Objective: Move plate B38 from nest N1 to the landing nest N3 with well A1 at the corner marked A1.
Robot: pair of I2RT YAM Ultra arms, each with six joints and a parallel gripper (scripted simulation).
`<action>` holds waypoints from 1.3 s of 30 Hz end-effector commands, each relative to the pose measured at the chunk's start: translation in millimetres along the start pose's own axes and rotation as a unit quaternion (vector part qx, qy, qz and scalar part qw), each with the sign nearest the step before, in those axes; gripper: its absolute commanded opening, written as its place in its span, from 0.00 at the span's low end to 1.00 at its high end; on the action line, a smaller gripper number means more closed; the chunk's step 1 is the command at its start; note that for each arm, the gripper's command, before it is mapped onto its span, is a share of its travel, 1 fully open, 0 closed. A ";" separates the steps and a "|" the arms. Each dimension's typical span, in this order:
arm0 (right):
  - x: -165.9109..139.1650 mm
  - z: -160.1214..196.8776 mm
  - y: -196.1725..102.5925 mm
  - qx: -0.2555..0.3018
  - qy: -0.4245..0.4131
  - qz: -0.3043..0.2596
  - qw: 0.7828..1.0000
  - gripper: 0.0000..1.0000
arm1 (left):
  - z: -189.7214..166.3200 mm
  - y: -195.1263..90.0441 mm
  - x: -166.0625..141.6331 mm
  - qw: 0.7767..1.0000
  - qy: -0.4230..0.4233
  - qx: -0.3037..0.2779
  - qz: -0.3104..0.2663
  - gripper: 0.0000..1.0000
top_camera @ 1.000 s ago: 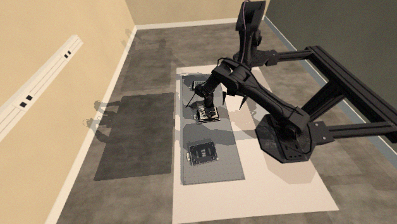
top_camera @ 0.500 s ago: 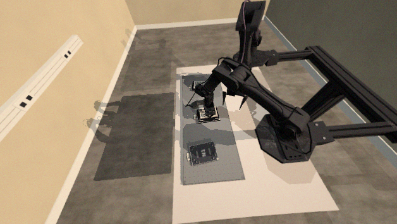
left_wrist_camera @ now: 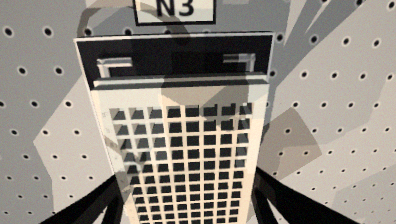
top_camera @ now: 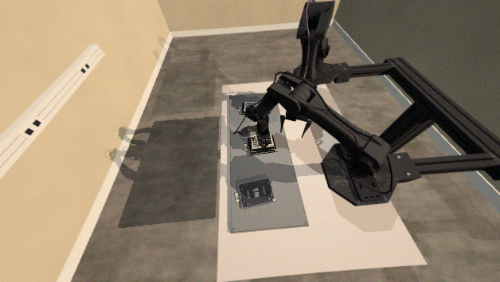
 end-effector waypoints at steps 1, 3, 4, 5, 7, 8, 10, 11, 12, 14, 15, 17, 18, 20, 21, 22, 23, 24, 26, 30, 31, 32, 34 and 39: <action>7.2 2.2 -3.5 0.006 -0.004 -0.010 1.000 1.00 | -0.3 -1.9 2.0 1.000 -0.001 -0.001 -0.002 0.82; 7.2 2.2 -3.5 0.006 -0.004 -0.010 1.000 1.00 | -0.3 0.4 4.0 1.000 -0.001 -0.002 -0.004 0.82; 7.2 2.2 -3.5 0.006 -0.004 -0.010 1.000 1.00 | -0.2 1.2 6.0 1.000 -0.001 -0.002 -0.008 0.82; 7.2 2.2 -3.5 0.006 -0.004 -0.010 1.000 1.00 | -0.2 1.2 6.0 1.000 -0.001 -0.002 -0.008 0.82; 7.2 2.2 -3.5 0.006 -0.004 -0.010 1.000 1.00 | -0.7 2.0 7.7 1.000 -0.001 -0.003 -0.011 0.82; 7.2 2.2 -3.5 0.006 -0.004 -0.010 1.000 1.00 | -1.1 4.4 8.8 1.000 -0.001 -0.005 -0.013 0.82; 7.2 2.2 -3.5 0.006 -0.004 -0.010 1.000 1.00 | -1.5 8.8 10.3 1.000 -0.001 -0.005 -0.015 0.82; 7.2 2.2 -3.5 0.006 -0.004 -0.010 1.000 1.00 | -1.6 10.5 10.8 1.000 -0.001 -0.005 -0.016 0.82; 7.2 2.2 -3.5 0.006 -0.004 -0.010 1.000 1.00 | -1.7 12.7 11.4 1.000 -0.002 -0.006 -0.017 0.82; 7.2 2.2 -3.5 0.006 -0.004 -0.010 1.000 1.00 | -2.1 18.1 12.5 1.000 -0.002 -0.007 -0.018 0.82; 7.2 2.2 -3.5 0.006 -0.004 -0.010 1.000 1.00 | -2.1 20.9 12.7 1.000 -0.003 -0.007 -0.019 0.82; 7.2 2.2 -3.5 0.006 -0.004 -0.010 1.000 1.00 | -2.1 26.0 12.0 1.000 -0.003 -0.012 -0.016 0.82; 7.2 2.2 -3.5 0.006 -0.004 -0.010 1.000 1.00 | 0.5 30.1 8.2 1.000 -0.004 -0.008 -0.012 0.82; 7.2 2.2 -3.5 0.006 -0.004 -0.010 1.000 1.00 | 1.7 34.6 6.6 1.000 -0.007 -0.003 -0.015 0.82; 7.2 2.2 -3.5 0.006 -0.004 -0.010 1.000 1.00 | -1.0 33.8 9.2 1.000 -0.007 -0.007 -0.019 0.82; 7.2 2.2 -3.5 0.006 -0.004 -0.010 1.000 1.00 | -1.0 33.8 9.2 1.000 -0.007 -0.007 -0.019 0.82; 7.2 2.2 -3.5 0.006 -0.004 -0.010 1.000 1.00 | -1.0 33.8 9.2 1.000 -0.007 -0.007 -0.019 0.82; 7.2 2.2 -3.5 0.006 -0.004 -0.010 1.000 1.00 | -0.9 34.5 9.0 1.000 -0.007 -0.010 -0.016 0.82; 7.2 2.2 -3.5 0.006 -0.004 -0.010 1.000 1.00 | -0.7 35.1 8.9 1.000 -0.008 -0.010 -0.016 0.82; 7.2 2.2 -3.5 0.006 -0.004 -0.010 1.000 1.00 | 1.0 29.7 1.9 1.000 -0.006 -0.006 -0.011 0.82; 7.2 2.2 -3.5 0.006 -0.004 -0.010 1.000 1.00 | 1.0 29.7 1.9 1.000 -0.006 -0.006 -0.011 0.94; 7.2 2.2 -3.5 0.006 -0.004 -0.010 1.000 1.00 | 1.0 29.7 1.9 1.000 -0.006 -0.006 -0.011 1.00; 7.2 2.2 -3.5 0.006 -0.004 -0.010 1.000 1.00 | -0.3 26.8 -3.3 1.000 -0.002 0.003 -0.006 1.00; 7.2 2.2 -3.5 0.006 -0.004 -0.010 1.000 1.00 | -5.0 18.2 -4.6 1.000 -0.001 -0.006 -0.008 1.00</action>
Point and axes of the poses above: on each arm, the point where the finger pads meet when closed, its own y axis out along the fingers, its own z axis across the jaws, x = y × z, the point moved 10 cm from there along -y, back along the fingers, and after that the axes turned 12 degrees about y, right-handed, at the moved point
